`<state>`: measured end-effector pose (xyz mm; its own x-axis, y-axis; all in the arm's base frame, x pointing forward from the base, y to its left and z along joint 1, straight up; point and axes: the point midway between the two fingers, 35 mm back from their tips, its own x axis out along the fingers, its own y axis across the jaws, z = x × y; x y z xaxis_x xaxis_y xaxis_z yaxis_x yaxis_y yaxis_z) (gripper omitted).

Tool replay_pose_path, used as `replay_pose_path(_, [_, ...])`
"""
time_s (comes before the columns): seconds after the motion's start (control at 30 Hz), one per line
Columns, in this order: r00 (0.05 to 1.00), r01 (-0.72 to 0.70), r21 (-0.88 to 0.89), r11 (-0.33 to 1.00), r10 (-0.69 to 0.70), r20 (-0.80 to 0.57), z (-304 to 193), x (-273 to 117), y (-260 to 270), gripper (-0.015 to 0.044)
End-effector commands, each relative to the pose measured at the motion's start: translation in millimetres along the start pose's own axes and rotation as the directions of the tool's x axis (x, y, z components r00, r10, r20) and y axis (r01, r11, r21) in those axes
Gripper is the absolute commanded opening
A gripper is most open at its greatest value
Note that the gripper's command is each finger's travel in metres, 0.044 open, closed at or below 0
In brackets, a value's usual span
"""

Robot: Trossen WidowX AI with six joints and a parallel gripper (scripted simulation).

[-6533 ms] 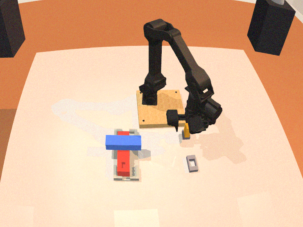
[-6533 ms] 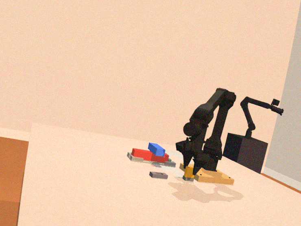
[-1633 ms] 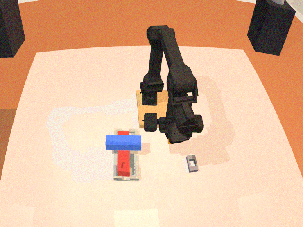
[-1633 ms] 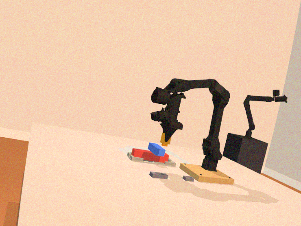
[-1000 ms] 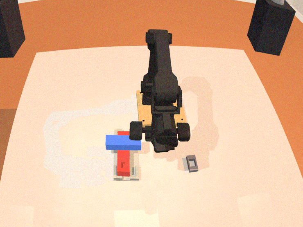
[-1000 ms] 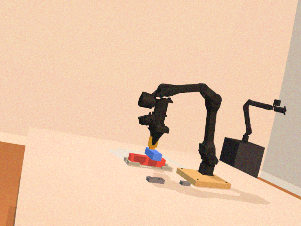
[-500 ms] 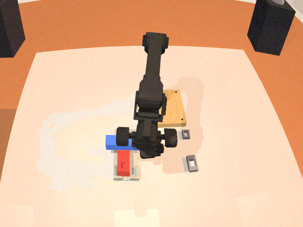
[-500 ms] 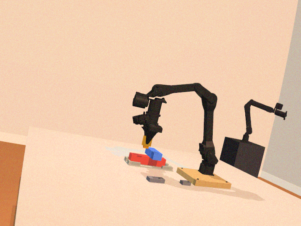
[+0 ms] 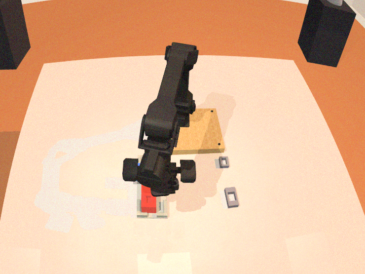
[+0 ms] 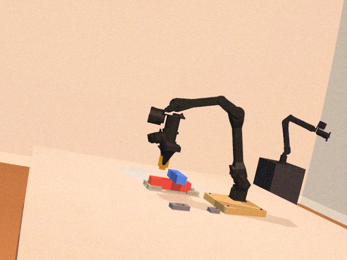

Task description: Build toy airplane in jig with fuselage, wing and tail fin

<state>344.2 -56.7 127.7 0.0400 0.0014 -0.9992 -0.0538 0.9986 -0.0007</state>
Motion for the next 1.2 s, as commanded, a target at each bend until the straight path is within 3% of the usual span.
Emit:
replay_pose_path(0.0, [1.0,0.004,-0.008,1.0,-0.004,-0.005,3,5,-16,0.0])
replay_pose_path(0.2, [1.0,0.004,-0.015,1.0,-0.004,-0.006,4,7,-30,0.0])
replay_pose_path(0.3, [1.0,0.004,-0.015,1.0,-0.004,-0.006,4,7,-30,0.0065])
replay_pose_path(1.17, [1.0,0.004,-0.015,1.0,-0.004,-0.006,4,7,-30,0.0065])
